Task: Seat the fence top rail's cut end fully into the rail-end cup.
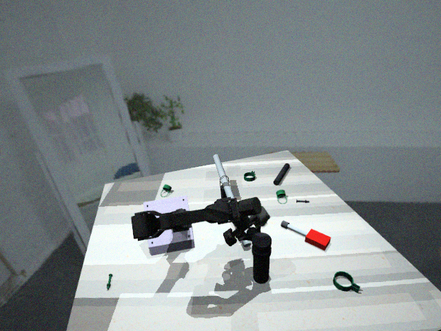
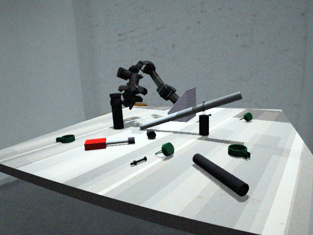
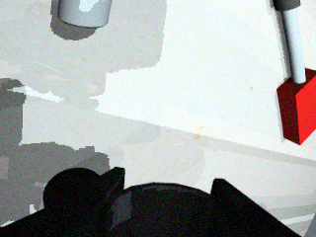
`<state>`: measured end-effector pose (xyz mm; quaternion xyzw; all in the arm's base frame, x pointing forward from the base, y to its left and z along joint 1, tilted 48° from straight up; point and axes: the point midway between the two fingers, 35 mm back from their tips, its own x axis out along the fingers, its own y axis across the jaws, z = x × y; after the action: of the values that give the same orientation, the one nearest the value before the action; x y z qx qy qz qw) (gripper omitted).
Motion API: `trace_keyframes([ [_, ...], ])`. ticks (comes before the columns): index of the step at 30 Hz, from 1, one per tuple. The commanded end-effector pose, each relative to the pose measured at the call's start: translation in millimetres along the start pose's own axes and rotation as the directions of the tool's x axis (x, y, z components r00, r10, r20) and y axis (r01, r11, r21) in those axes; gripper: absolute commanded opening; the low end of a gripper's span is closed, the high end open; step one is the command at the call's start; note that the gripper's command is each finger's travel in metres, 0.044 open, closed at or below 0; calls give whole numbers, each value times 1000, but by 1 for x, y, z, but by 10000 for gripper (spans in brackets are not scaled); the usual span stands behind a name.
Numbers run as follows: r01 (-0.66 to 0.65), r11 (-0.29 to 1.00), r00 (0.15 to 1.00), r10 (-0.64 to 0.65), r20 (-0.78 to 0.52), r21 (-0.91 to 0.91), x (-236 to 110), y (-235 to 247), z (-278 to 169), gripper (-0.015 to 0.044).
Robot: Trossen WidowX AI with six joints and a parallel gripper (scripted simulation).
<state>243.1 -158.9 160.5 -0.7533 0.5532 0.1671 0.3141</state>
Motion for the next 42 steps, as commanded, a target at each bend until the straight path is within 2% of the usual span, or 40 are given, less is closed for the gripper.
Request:
trace_keyframes([
  [1,2,1000,1000,-2,0,7,0,0,1,0],
  [19,1,1000,1000,-1,-10,14,0,-1,0,0],
  [36,-3,1000,1000,3,1,15,-8,-8,12,440],
  [42,-4,1000,1000,4,6,14,-19,-15,25,440],
])
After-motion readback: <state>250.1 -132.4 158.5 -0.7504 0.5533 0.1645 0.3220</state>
